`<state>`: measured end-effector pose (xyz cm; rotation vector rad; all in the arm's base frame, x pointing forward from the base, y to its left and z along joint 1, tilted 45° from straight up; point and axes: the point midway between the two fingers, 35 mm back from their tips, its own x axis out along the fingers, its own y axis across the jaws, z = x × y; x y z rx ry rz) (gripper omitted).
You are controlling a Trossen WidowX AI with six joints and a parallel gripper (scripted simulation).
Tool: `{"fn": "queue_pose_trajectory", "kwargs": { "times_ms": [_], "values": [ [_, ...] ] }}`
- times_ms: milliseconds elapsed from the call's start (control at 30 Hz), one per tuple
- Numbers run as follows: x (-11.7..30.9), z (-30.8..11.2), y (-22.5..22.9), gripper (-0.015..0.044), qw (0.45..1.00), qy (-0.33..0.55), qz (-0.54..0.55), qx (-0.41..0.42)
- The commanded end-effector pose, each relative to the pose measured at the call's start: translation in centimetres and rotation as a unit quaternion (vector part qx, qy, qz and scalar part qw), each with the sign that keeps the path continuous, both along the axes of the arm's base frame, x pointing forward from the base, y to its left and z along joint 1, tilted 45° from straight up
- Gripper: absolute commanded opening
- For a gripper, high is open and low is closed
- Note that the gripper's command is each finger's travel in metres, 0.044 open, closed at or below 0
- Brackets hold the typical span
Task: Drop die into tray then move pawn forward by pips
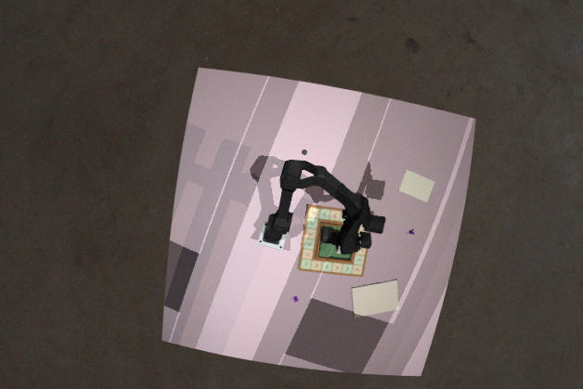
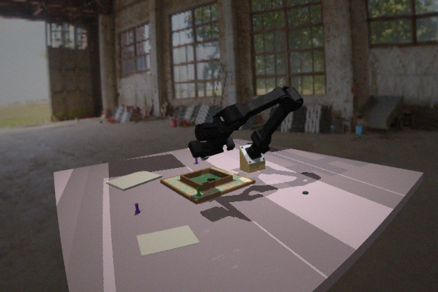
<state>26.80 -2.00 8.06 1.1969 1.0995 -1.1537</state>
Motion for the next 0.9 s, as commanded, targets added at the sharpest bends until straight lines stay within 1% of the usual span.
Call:
{"fn": "queue_pose_trajectory", "kwargs": {
  "times_ms": [0, 67, 200, 333, 367, 400, 500, 567, 600, 633, 733, 767, 800, 867],
  "values": [
    [0.1, 0.0, 0.0, 0.0184, 1.000, -0.001, 0.000, 0.000],
    [0.1, 0.2, -0.2, 0.0236, 1.000, -0.001, 0.000, 0.000],
    [-0.2, 2.6, -2.7, 0.0341, 1.000, 0.002, -0.003, -0.003],
    [-0.2, 2.6, -2.8, 0.0440, 1.000, 0.006, 0.000, 0.005],
    [-0.3, 2.1, -2.7, 0.0440, 0.999, 0.018, 0.007, 0.029],
    [-0.5, 1.3, -2.5, 0.0440, 0.997, 0.035, 0.019, 0.071],
    [-0.7, -0.7, -1.8, 0.0440, 0.971, 0.057, 0.043, 0.230],
    [-0.4, -1.3, -1.7, 0.0440, 0.941, 0.039, 0.044, 0.334],
    [-0.1, -1.4, -1.8, 0.0440, 0.926, 0.024, 0.041, 0.375],
    [0.0, -1.5, -1.9, 0.0440, 0.916, 0.013, 0.038, 0.399],
    [0.1, -1.5, -2.0, 0.0440, 0.913, 0.009, 0.037, 0.407],
    [-0.5, -1.9, -2.0, 0.0440, 0.926, 0.034, 0.032, 0.373],
    [-0.5, -1.9, -2.0, 0.0440, 0.926, 0.034, 0.032, 0.373],
    [0.0, -1.7, -1.7, 0.0387, 0.926, 0.020, 0.070, 0.370]
  ]
}}
